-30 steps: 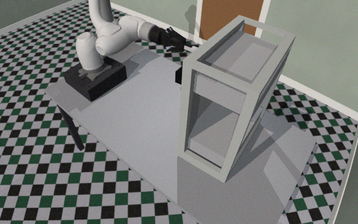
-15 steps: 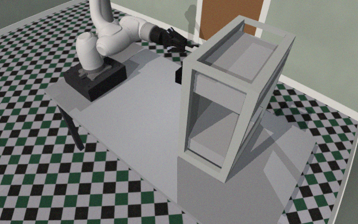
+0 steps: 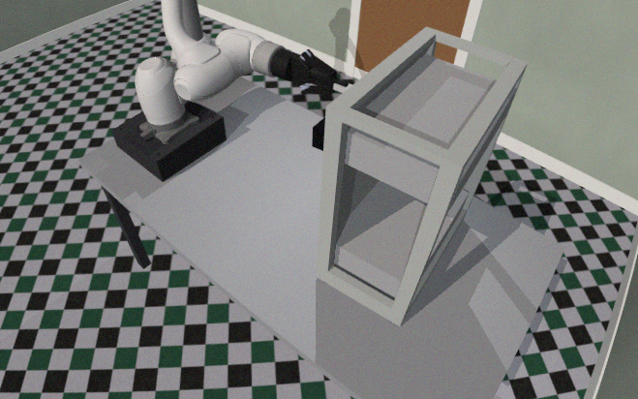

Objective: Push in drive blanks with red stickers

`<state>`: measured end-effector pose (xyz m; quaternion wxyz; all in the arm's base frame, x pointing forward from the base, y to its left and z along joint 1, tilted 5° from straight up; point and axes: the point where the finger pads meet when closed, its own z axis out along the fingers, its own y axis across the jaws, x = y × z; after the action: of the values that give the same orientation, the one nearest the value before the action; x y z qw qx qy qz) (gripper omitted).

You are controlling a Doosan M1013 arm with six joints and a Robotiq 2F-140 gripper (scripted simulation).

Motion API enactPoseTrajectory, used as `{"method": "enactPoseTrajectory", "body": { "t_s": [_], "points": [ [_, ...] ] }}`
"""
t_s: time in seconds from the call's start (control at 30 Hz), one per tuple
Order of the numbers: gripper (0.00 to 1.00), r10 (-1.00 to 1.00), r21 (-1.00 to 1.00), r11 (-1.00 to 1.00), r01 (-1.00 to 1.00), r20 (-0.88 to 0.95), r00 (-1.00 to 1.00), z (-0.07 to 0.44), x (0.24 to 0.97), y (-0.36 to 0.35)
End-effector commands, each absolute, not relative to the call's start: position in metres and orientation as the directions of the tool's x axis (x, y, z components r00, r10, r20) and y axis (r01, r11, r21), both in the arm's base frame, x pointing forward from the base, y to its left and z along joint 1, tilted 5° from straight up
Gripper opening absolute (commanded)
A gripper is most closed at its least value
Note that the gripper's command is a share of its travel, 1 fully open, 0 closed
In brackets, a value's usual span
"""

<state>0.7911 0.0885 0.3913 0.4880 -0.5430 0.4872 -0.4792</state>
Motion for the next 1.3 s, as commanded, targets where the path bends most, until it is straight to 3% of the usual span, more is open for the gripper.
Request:
{"method": "enactPoseTrajectory", "body": {
  "t_s": [0.0,1.27],
  "points": [
    [0.00,-0.997,-0.997,-0.049,-0.062,0.045,0.066,0.3912,0.7912,0.0885],
    [0.00,-0.997,-0.997,-0.049,-0.062,0.045,0.066,0.3907,0.7983,0.0889]
  ]
}}
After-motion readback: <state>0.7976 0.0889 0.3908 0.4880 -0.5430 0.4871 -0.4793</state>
